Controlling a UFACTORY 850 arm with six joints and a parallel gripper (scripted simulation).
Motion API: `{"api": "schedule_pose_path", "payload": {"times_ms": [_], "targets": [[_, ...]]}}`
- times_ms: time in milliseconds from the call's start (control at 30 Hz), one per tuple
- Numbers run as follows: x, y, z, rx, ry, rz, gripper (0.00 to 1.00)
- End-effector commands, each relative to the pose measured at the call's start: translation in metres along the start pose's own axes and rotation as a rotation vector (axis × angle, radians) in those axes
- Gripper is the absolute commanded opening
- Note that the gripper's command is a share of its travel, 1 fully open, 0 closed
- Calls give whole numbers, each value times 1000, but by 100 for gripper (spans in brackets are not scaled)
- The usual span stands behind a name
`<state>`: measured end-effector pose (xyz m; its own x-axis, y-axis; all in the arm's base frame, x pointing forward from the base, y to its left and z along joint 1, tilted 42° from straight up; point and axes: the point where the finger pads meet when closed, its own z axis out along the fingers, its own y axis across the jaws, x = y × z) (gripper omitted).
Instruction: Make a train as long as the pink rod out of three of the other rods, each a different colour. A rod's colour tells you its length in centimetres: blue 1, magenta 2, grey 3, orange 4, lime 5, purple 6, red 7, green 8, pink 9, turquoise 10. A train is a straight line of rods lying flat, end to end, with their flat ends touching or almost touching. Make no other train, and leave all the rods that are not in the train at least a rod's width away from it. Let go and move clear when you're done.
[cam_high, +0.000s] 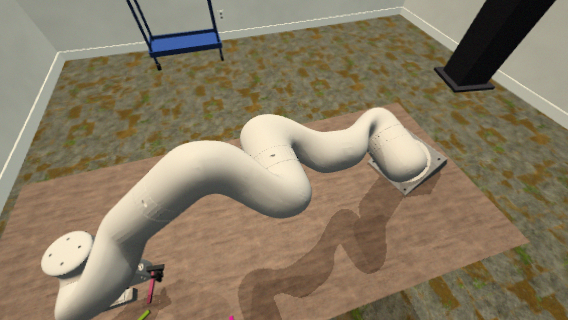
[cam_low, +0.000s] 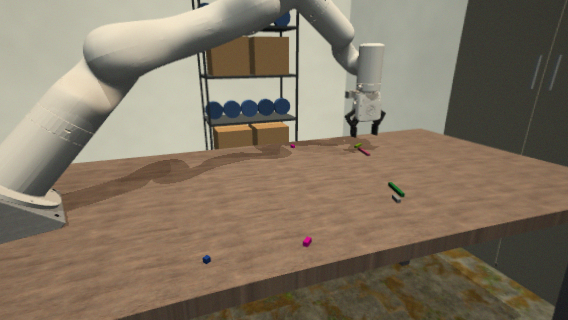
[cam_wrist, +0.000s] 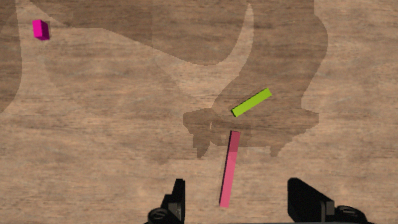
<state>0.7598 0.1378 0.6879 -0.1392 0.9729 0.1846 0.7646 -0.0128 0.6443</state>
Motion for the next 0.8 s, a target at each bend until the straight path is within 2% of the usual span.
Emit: {"api": "schedule_pose_path", "payload": {"times_ms": [0, 767], "targets": [[0, 1, -2, -3, 0, 0, 100], [-5, -6, -2, -2, 1, -8, 100]]}}
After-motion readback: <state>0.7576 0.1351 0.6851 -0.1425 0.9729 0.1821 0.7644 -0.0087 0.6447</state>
